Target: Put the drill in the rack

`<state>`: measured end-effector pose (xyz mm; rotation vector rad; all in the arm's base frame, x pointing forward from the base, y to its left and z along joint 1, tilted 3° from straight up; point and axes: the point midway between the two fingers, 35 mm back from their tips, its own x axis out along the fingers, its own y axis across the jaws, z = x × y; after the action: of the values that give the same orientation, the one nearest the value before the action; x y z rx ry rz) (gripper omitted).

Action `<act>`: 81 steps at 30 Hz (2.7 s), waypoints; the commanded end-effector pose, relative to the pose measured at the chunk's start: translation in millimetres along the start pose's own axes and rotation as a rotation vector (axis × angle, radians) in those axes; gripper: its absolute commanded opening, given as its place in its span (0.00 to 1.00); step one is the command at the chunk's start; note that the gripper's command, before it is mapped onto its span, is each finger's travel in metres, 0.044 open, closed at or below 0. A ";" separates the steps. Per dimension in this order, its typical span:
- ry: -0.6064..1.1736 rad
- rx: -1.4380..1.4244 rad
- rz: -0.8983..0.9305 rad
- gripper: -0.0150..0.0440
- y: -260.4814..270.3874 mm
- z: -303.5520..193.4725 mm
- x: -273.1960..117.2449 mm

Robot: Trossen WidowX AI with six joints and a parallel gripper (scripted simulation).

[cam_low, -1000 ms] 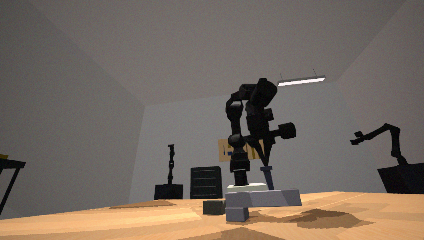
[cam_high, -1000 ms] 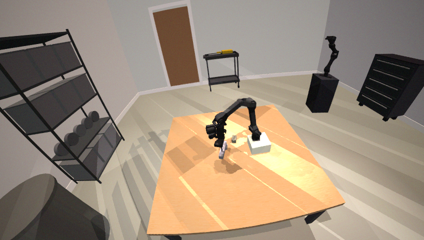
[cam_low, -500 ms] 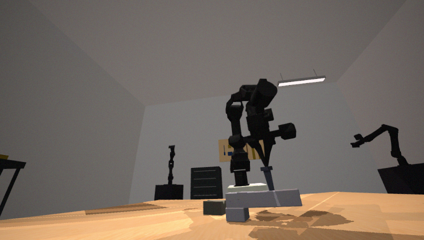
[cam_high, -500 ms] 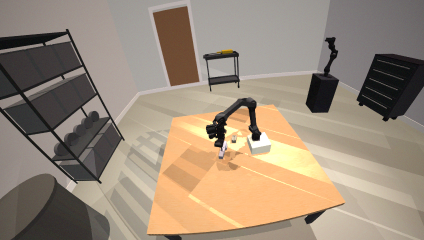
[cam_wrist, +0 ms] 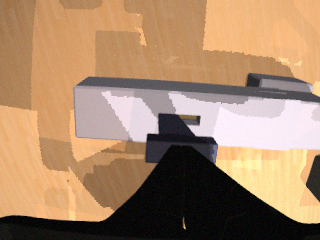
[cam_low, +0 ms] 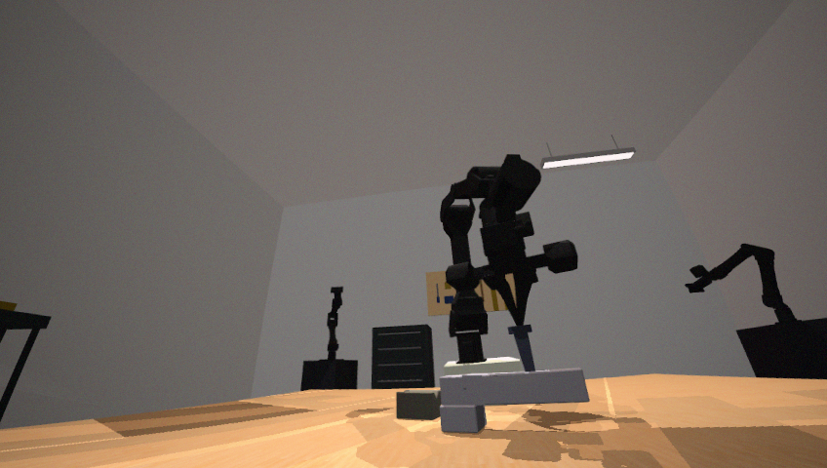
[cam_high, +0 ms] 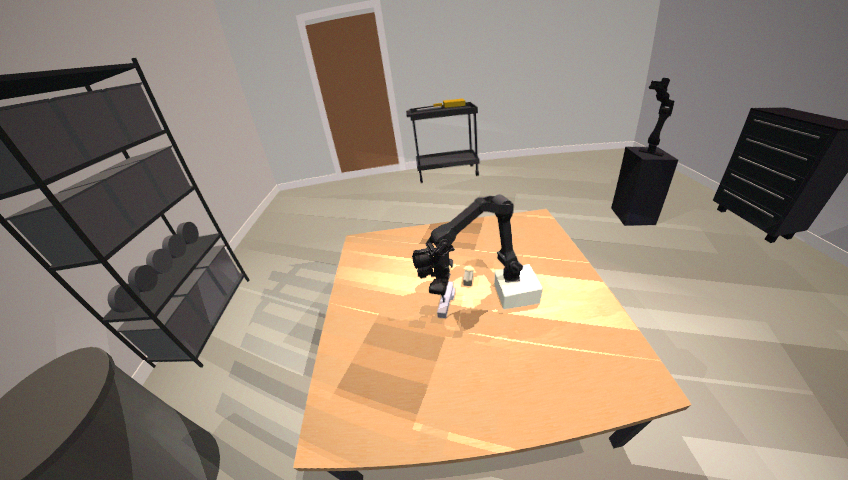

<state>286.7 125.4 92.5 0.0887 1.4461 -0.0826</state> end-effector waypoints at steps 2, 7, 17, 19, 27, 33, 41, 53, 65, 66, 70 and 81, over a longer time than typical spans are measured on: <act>0.044 -0.006 -0.005 0.25 3.8 -7.4 22.7; 0.044 -0.006 -0.005 0.25 4.1 -7.5 24.7; 0.044 -0.006 -0.005 0.25 4.8 -7.3 27.1; 0.044 -0.006 -0.005 0.25 4.9 -7.3 27.4; 0.044 -0.006 -0.005 0.25 5.4 -7.1 28.5; 0.044 -0.006 -0.005 0.25 5.7 -6.9 29.6; 0.044 -0.006 -0.005 0.25 5.9 -6.8 30.0; 0.043 -0.006 -0.005 0.79 7.3 5.4 -47.5; 0.007 -0.568 0.002 1.00 -53.4 23.4 -9.9; 0.008 -0.635 0.002 1.00 -62.0 24.1 -5.5; 0.014 -0.905 0.001 1.00 -96.5 23.5 11.6; 0.047 -1.269 -0.003 1.00 -145.8 9.1 37.4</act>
<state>300.2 26.6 80.5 -0.6295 1.4130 0.5401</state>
